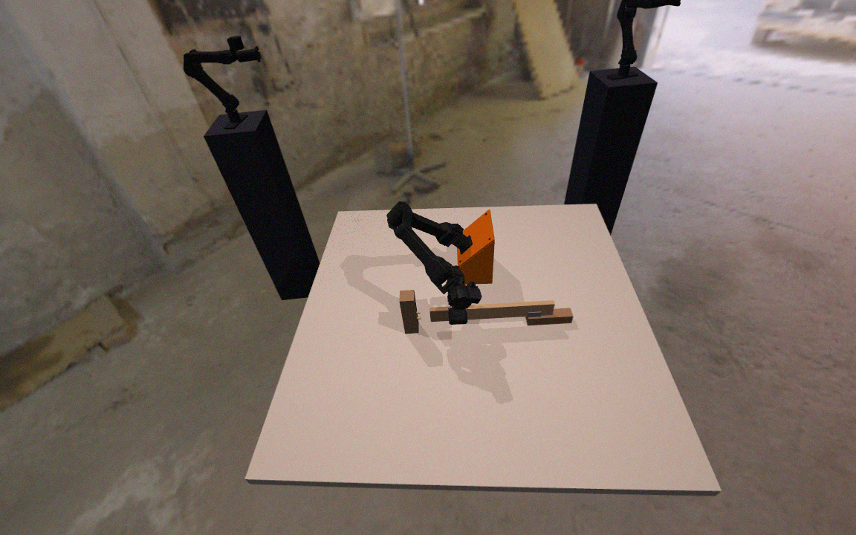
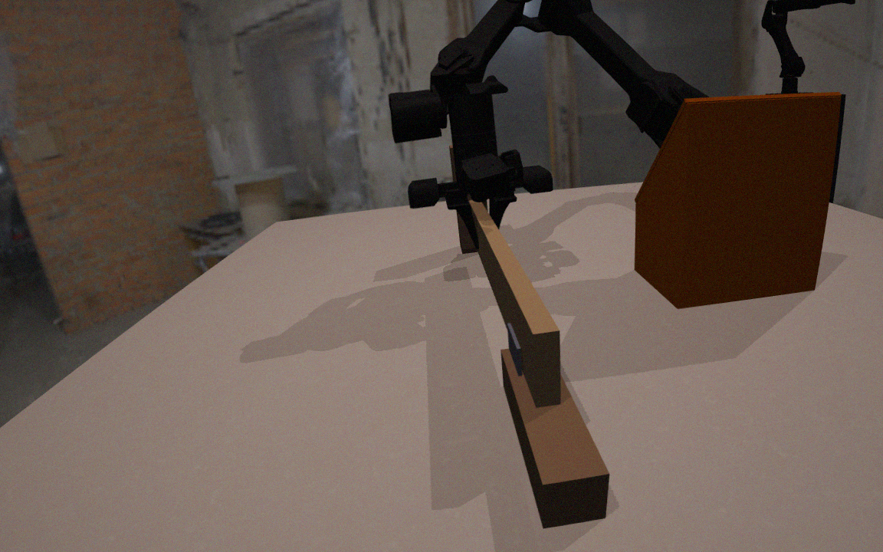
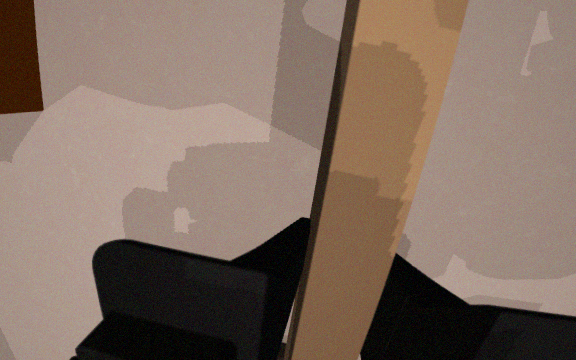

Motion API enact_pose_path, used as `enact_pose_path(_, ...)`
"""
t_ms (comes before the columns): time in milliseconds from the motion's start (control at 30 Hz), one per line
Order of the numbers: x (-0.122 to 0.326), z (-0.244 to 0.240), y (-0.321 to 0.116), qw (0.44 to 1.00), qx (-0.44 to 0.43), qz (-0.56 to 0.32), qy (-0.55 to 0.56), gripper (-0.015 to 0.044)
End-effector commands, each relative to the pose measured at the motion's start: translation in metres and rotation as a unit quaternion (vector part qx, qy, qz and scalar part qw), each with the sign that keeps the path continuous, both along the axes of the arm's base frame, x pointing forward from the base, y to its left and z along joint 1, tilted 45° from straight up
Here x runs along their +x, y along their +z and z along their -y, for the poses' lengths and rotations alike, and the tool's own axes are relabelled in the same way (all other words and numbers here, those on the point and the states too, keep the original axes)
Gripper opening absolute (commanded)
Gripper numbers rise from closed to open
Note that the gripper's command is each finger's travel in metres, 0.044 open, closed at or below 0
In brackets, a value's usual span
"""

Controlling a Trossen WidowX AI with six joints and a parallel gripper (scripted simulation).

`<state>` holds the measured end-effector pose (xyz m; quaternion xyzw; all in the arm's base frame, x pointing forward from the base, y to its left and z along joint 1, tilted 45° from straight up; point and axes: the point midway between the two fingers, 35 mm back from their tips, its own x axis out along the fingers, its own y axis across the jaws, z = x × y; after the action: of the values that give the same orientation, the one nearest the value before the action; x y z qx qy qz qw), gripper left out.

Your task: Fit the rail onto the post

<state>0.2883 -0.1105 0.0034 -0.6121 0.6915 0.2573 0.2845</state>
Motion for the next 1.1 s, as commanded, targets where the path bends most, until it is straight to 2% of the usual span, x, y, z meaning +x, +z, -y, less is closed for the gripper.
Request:
enact_pose_path(0,0.0006,-0.0004,0.0012,1.0,0.003,0.002,0.002,0.0)
enact_pose_path(1067,-0.0002,0.0048,0.01,1.0,0.003,0.002,0.002,0.0)
